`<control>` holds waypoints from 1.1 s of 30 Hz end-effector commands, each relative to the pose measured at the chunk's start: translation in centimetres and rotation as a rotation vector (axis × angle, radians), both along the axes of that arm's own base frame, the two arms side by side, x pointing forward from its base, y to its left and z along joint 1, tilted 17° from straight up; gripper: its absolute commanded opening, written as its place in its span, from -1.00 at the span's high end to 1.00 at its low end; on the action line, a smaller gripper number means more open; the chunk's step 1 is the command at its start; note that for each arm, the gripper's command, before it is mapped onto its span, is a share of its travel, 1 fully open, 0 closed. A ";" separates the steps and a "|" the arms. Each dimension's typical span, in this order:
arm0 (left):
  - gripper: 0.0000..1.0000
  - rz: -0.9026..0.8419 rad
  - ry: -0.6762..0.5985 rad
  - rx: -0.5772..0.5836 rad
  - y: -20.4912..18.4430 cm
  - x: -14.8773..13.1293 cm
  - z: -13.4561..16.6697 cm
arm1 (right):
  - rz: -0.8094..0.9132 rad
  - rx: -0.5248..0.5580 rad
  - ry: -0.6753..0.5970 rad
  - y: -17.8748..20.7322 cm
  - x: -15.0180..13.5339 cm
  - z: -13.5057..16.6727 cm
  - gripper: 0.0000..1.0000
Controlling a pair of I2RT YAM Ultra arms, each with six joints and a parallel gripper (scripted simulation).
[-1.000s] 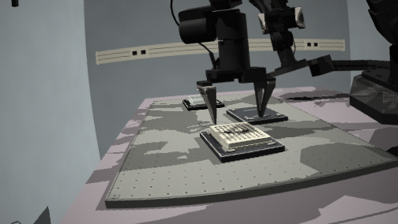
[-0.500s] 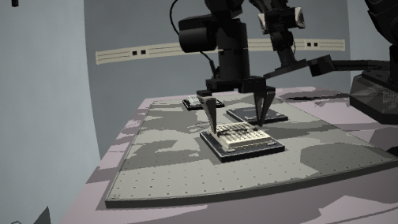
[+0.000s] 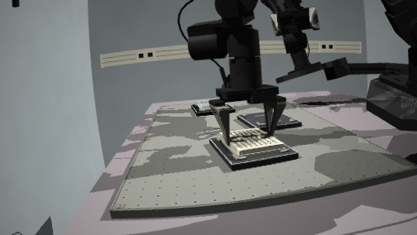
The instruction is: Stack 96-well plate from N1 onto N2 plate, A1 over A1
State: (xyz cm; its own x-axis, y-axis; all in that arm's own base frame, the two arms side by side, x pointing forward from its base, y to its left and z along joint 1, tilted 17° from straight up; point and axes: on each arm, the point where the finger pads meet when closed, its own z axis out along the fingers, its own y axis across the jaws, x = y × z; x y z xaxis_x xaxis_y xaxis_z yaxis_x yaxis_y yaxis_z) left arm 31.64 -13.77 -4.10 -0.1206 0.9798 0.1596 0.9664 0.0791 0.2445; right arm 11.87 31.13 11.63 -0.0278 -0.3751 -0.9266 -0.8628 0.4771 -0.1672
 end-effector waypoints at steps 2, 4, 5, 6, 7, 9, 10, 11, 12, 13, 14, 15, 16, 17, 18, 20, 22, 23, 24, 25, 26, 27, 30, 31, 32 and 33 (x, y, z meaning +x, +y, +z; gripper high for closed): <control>-0.72 -0.004 -0.014 -0.023 -0.1 0.1 0.2 | 0.002 0.048 -0.010 0.4 -0.2 1.3 -1.00; -0.66 -0.003 -0.016 -0.020 -0.1 0.2 0.2 | 0.002 0.048 -0.010 0.4 -0.2 1.3 -1.00; -0.63 -0.003 -0.016 -0.020 -0.1 0.2 0.2 | 0.002 0.048 -0.010 0.4 -0.2 1.3 -1.00; -0.60 -0.003 -0.016 -0.020 -0.1 0.2 0.2 | 0.002 0.048 -0.010 0.4 -0.2 1.3 -1.00; -0.57 -0.003 -0.016 -0.020 -0.1 0.2 0.2 | 0.002 0.048 -0.010 0.4 -0.2 1.3 -1.00; -0.56 -0.003 -0.016 -0.020 -0.1 0.2 0.2 | 0.002 0.048 -0.010 0.4 -0.2 1.3 -1.00; -0.56 -0.003 -0.016 -0.020 -0.1 0.2 0.2 | 0.002 0.048 -0.010 0.4 -0.2 1.3 -1.00; -0.56 -0.003 -0.016 -0.020 -0.1 0.2 0.2 | 0.002 0.048 -0.010 0.4 -0.2 1.3 -1.00; -0.56 -0.003 -0.016 -0.021 -0.3 0.2 0.5 | 0.002 0.048 -0.010 0.4 -0.2 1.3 -1.00; -0.56 -0.002 -0.016 -0.021 -0.4 0.1 0.7 | 0.002 0.048 -0.010 0.4 -0.2 1.3 -1.00; -0.56 -0.002 -0.007 -0.014 -0.4 -0.3 1.1 | 0.002 0.048 -0.010 0.4 -0.2 1.3 -1.00; -0.56 -0.001 -0.016 -0.016 -0.7 -0.1 1.9 | 0.002 0.048 -0.010 0.4 -0.2 1.3 -1.00; -0.56 -0.001 -0.018 -0.017 -0.8 -0.2 2.5 | 0.002 0.048 -0.010 0.4 -0.2 1.3 -1.00; -0.56 -0.001 -0.019 -0.016 -0.9 -0.4 3.2 | 0.002 0.048 -0.010 0.4 -0.2 1.3 -1.00; -0.56 -0.001 -0.018 -0.017 -1.0 -0.5 3.7 | 0.002 0.048 -0.010 0.4 -0.2 1.3 -1.00; -0.56 -0.001 -0.018 -0.018 -1.2 -0.7 4.4 | 0.002 0.048 -0.010 0.4 -0.2 1.3 -1.00; -0.56 -0.001 -0.018 -0.018 -1.2 -0.7 4.4 | 0.002 0.048 -0.010 0.4 -0.2 1.3 -1.00; -0.56 0.004 -0.019 -0.018 -1.1 -0.7 4.4 | 0.002 0.048 -0.010 0.4 -0.2 1.3 -1.00; -0.56 0.020 -0.024 -0.018 -1.1 -0.7 4.4 | 0.002 0.048 -0.010 0.4 -0.2 1.3 -1.00; -0.56 0.032 -0.020 -0.012 -1.2 -0.8 4.1 | 0.002 0.048 -0.010 0.4 -0.2 1.3 -1.00; -0.56 0.047 -0.023 -0.014 -1.4 -1.0 4.0 | 0.002 0.048 -0.010 0.4 -0.2 1.3 -1.00; -0.56 0.047 -0.023 -0.014 -1.4 -1.0 4.0 | 0.002 0.048 -0.010 0.4 -0.2 1.3 -1.00; -0.56 0.085 -0.020 -0.014 -2.7 -1.8 3.3 | 0.002 0.048 -0.010 0.4 -0.2 1.3 -1.00; -0.56 0.099 -0.019 -0.016 -3.8 -2.5 2.9 | 0.002 0.048 -0.010 0.4 -0.2 1.3 -1.00; -0.56 0.102 -0.014 -0.017 -5.1 -3.2 2.5 | 0.002 0.048 -0.010 0.4 -0.2 1.3 -1.00; -0.56 0.100 -0.012 -0.015 -6.4 -3.9 2.1 | 0.002 0.048 -0.010 0.4 -0.2 1.3 -1.00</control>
